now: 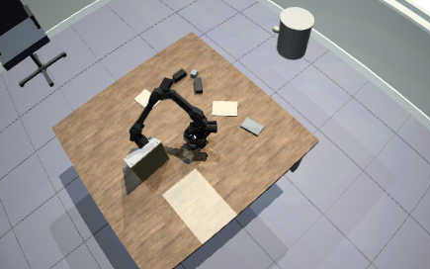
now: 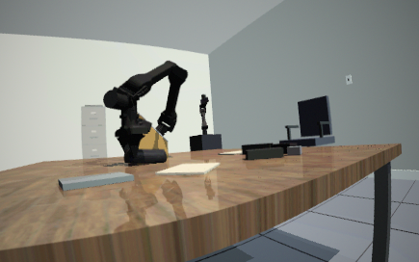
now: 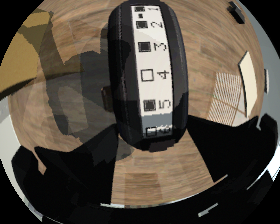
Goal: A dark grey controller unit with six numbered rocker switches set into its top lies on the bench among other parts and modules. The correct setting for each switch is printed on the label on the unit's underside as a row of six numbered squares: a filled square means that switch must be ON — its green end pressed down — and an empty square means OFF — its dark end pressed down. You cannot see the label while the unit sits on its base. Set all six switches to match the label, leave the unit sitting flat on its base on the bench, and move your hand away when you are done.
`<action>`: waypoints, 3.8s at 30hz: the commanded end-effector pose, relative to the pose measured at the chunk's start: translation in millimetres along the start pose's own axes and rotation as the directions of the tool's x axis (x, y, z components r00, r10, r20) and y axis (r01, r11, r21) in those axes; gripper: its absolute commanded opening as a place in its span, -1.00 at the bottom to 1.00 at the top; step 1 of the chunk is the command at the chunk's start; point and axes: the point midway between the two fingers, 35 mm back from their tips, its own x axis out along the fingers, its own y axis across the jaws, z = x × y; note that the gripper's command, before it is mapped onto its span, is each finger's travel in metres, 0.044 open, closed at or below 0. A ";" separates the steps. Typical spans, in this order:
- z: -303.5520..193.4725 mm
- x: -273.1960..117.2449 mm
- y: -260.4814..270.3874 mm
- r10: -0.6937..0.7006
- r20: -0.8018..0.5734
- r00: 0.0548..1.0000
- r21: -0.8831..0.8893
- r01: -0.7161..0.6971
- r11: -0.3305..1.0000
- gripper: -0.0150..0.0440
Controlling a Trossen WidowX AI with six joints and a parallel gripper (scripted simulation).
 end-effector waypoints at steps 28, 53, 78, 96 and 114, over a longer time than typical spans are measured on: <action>9.4 -26.7 -0.8 -0.005 -0.005 1.000 -0.006 0.005 1.000 0.65; 20.3 -43.7 -0.6 -0.005 -0.005 1.000 -0.005 0.005 1.000 0.65; 33.7 -58.7 -0.4 -0.004 -0.005 1.000 -0.005 0.004 1.000 0.65; 44.8 -68.1 -0.2 -0.004 -0.004 1.000 -0.004 0.004 1.000 0.65; 56.8 -76.3 -0.1 -0.004 -0.004 1.000 -0.004 0.004 1.000 0.65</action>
